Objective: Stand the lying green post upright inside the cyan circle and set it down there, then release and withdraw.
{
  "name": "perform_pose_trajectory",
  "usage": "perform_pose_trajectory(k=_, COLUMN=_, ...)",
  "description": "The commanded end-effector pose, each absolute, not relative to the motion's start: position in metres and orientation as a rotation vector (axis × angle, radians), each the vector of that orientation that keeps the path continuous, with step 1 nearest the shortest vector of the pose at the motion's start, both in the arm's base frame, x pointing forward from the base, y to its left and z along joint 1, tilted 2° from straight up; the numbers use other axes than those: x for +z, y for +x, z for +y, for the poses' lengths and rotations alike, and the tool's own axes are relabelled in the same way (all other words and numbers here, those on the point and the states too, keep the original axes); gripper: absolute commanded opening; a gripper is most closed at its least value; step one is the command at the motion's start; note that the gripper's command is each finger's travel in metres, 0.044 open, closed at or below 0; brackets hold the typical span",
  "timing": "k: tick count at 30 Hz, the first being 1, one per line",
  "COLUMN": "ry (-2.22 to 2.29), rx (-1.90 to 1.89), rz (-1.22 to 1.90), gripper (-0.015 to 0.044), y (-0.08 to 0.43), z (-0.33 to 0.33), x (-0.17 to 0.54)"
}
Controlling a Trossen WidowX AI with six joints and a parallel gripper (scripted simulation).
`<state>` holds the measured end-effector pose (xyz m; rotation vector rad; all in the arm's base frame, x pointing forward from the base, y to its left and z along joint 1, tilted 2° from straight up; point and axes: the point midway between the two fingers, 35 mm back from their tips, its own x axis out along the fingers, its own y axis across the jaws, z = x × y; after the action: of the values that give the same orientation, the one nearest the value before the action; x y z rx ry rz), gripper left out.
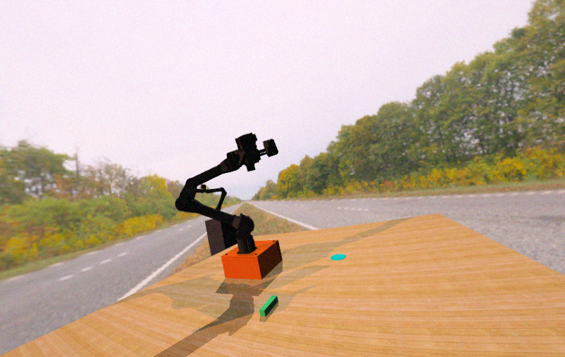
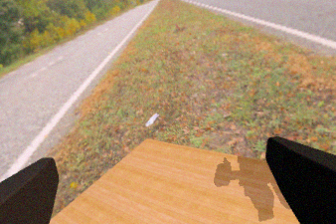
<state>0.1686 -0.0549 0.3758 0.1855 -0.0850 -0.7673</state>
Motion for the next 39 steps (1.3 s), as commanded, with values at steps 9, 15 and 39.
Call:
perform_pose_trajectory(k=9, ry=-0.298, rx=-0.712, rz=0.161, gripper=0.0233, y=0.210, z=-0.046, x=0.359)
perform_pose_trajectory(k=15, ry=-0.696, rx=-0.602, rz=0.432, gripper=0.0233, y=0.246, z=-0.051, x=0.327)
perform_pose_trajectory(k=39, ry=-1.396, rx=0.728, rz=1.357, gripper=0.0233, y=0.249, z=-0.159, x=0.130)
